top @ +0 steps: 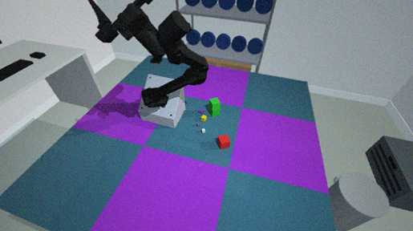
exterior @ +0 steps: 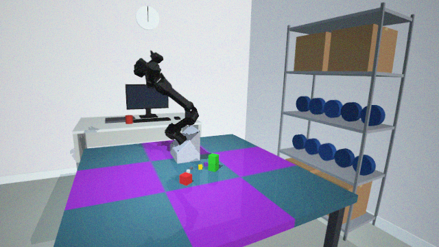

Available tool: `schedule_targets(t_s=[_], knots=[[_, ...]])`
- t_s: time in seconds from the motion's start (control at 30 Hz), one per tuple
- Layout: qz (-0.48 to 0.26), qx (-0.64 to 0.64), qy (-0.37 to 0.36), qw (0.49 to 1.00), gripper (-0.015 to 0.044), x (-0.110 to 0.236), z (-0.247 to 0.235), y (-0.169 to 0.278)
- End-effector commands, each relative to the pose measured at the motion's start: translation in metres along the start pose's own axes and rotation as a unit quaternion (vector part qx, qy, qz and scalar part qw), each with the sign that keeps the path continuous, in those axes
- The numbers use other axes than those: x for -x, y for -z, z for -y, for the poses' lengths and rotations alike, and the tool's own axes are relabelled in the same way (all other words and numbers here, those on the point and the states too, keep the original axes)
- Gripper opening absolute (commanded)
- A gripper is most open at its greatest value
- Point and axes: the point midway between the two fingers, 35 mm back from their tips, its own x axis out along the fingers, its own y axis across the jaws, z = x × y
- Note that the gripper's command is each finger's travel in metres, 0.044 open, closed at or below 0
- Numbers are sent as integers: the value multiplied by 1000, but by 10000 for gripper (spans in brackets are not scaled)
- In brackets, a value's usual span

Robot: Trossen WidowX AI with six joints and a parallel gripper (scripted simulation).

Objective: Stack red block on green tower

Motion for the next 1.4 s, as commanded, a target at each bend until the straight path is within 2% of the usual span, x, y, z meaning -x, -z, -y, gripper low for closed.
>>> schedule_targets(t_s=[0.0, 0.03, 0.37, 0.63, 1.0, 1.37], knots=[[0, -1, -3, 1000, 426, -1, -1, 0], [0, -4, -12, 1000, 440, -3, -5, 2], [-17, -33, -183, 982, 440, -47, -102, 18], [-25, -65, -315, 946, 440, -55, -186, 16], [-6, -48, -492, 869, 440, -16, -294, 2], [10, -34, -645, 764, 440, 68, -373, -19]])
